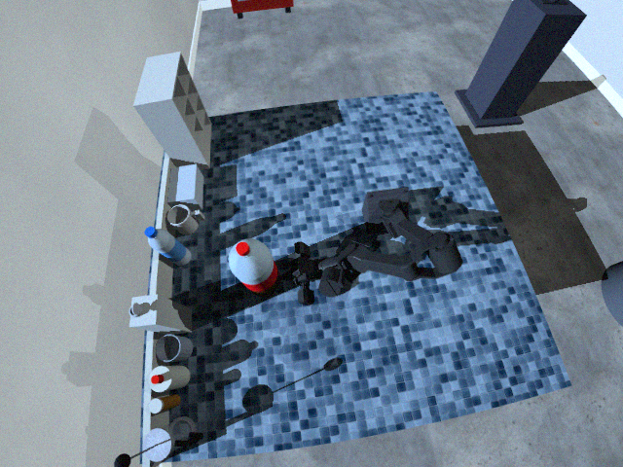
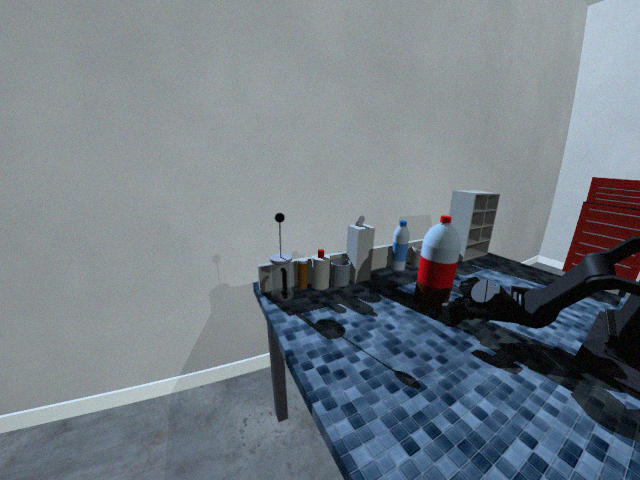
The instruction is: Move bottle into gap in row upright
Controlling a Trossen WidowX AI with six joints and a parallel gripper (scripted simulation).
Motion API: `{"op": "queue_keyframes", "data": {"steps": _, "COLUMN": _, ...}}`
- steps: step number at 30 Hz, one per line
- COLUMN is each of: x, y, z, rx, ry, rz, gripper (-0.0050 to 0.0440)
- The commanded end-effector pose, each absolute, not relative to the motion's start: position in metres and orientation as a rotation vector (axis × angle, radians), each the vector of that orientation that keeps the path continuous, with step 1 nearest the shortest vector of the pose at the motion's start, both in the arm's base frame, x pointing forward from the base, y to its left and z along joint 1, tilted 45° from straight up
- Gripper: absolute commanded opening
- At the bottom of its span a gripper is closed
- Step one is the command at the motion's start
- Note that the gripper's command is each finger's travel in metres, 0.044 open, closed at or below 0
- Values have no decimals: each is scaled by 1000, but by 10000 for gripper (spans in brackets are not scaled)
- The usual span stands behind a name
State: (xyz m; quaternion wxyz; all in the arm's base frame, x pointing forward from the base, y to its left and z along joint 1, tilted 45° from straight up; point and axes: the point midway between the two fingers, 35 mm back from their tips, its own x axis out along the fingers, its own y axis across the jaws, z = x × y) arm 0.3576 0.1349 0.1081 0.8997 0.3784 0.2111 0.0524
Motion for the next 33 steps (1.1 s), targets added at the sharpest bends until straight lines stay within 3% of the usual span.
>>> {"op": "queue_keyframes", "data": {"steps": 1, "x": 363, "y": 137, "z": 114, "rx": 783, "ry": 425, "rz": 120, "gripper": -50}}
{"op": "queue_keyframes", "data": {"steps": 33, "x": 379, "y": 142, "z": 119, "rx": 786, "ry": 424, "rz": 118, "gripper": -50}}
